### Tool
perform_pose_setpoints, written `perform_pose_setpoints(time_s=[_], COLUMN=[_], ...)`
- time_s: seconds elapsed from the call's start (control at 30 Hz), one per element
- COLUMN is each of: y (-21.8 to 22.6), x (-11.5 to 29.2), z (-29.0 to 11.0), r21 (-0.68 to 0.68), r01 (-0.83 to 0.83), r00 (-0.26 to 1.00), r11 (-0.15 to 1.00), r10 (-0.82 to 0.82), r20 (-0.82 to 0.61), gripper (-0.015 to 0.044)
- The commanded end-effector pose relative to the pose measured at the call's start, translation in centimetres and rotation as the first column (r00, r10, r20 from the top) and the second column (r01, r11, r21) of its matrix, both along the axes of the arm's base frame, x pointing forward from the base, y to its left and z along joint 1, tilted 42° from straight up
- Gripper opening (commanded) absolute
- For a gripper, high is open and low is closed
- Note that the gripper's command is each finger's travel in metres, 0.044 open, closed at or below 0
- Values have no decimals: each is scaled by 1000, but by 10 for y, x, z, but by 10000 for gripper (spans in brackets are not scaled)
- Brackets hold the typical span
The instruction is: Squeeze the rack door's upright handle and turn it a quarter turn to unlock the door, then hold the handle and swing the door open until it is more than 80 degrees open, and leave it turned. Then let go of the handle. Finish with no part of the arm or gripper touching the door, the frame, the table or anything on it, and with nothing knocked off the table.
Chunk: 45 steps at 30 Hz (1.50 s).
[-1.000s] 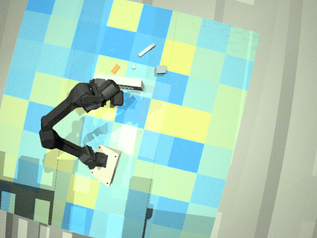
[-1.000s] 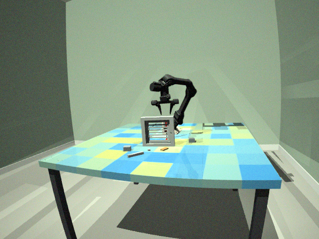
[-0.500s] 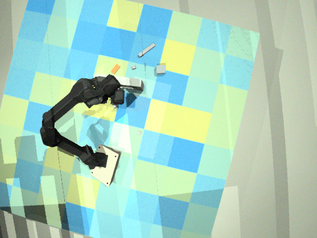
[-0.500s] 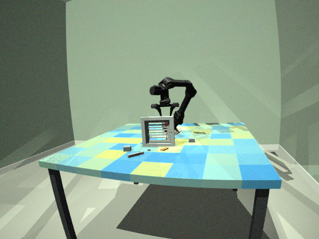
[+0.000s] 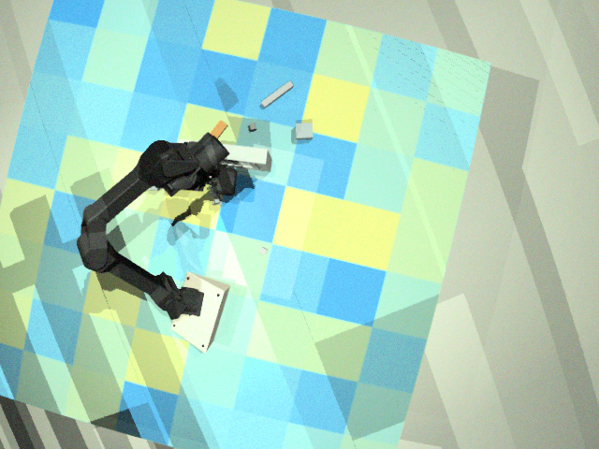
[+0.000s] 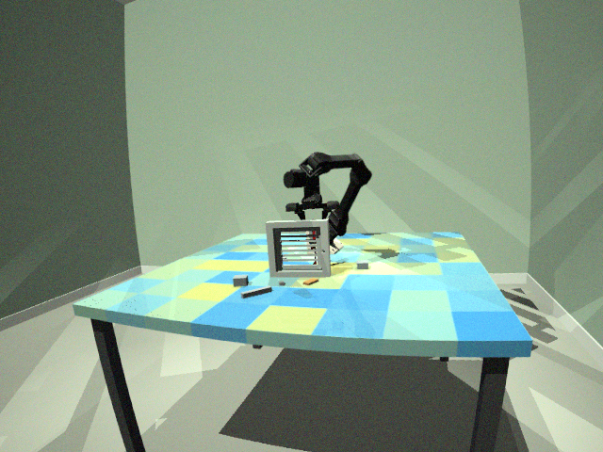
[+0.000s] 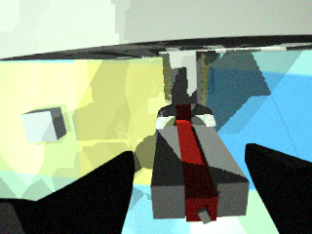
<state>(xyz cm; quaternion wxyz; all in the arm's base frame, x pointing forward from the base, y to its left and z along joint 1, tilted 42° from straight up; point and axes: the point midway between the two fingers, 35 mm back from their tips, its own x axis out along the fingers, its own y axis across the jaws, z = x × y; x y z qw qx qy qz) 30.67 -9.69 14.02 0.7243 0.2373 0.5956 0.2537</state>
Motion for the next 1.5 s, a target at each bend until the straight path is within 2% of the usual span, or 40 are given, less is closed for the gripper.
perform_pose_setpoints(time_s=[0.0,0.1,0.33,0.77,0.93,1.13,1.3,1.47], y=[5,7,7,7,7,7,7,7], x=[1,1,1,1,1,1,1,1], z=[-7,-8,-8,-8,-8,-8,-8,-8], r21=[-1,-3,-3,-3,-8,-69,-149,-250], r01=[-8,-12,-12,-12,-36,-242,-398,-526], r00=[999,999,999,999,999,955,856,707], r11=[1000,1000,1000,1000,999,968,905,813], r10=[8,11,11,11,36,250,425,581], r20=[-33,-41,-41,-41,-20,158,293,404], gripper=[284,284,100,13,12,12,12,12])
